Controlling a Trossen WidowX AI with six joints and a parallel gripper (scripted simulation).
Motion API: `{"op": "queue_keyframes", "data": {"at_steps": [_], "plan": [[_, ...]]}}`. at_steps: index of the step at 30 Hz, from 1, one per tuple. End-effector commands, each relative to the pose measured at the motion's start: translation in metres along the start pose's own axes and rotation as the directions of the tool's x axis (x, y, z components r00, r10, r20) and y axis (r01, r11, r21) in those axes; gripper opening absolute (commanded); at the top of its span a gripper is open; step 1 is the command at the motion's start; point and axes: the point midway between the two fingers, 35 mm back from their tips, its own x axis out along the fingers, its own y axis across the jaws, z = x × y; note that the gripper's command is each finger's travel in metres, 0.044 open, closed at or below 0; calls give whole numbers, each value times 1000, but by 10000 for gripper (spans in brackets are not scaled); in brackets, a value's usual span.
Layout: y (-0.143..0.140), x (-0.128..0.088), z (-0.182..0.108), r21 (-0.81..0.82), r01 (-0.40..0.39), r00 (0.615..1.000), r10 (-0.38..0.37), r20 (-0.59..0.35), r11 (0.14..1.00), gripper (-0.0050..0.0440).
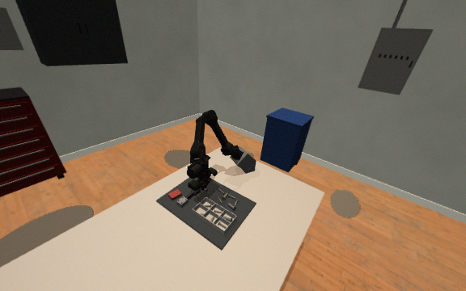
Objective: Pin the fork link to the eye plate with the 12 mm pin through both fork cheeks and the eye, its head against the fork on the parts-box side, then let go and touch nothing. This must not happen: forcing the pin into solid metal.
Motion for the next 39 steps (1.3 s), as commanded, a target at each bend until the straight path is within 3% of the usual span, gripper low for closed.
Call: {"op": "queue_keyframes", "data": {"at_steps": [1,16,39], "plan": [[8,0,1,-1,0,1000,0,-2,1000,18],[26,0,3,-1,0,1000,0,-2,1000,18],[25,0,3,-1,-1,1000,1,24,1000,18]]}}
